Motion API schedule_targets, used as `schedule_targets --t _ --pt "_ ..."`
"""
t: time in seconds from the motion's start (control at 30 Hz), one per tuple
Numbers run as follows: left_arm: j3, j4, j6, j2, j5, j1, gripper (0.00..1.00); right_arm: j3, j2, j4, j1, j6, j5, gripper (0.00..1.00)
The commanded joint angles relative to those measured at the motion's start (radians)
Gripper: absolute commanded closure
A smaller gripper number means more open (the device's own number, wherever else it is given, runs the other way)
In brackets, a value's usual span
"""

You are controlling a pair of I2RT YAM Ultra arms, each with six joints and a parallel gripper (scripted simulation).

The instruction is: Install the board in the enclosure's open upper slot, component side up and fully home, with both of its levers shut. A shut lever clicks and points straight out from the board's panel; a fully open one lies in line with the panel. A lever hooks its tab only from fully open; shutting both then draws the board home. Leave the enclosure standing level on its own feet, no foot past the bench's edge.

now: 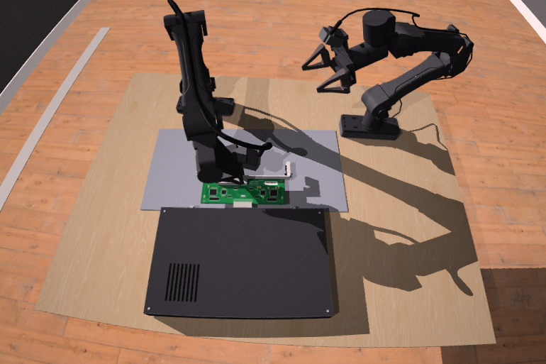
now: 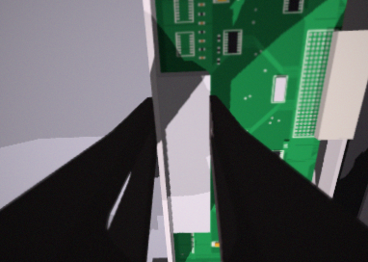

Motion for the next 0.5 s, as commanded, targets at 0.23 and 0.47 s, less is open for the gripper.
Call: schedule_targets --t 0.23,0.47 --pt "0.031 -0.008 -0.007 -0.022 -0.008 -0.008 0.00 0.058 0.020 0.036 -0.022 -0.017 -0.032 0.82" --pt "0.031 -0.008 -0.007 -0.022 -0.008 -0.008 0.00 0.058 0.011 0.036 -0.018 -0.017 -0.033 0.82"
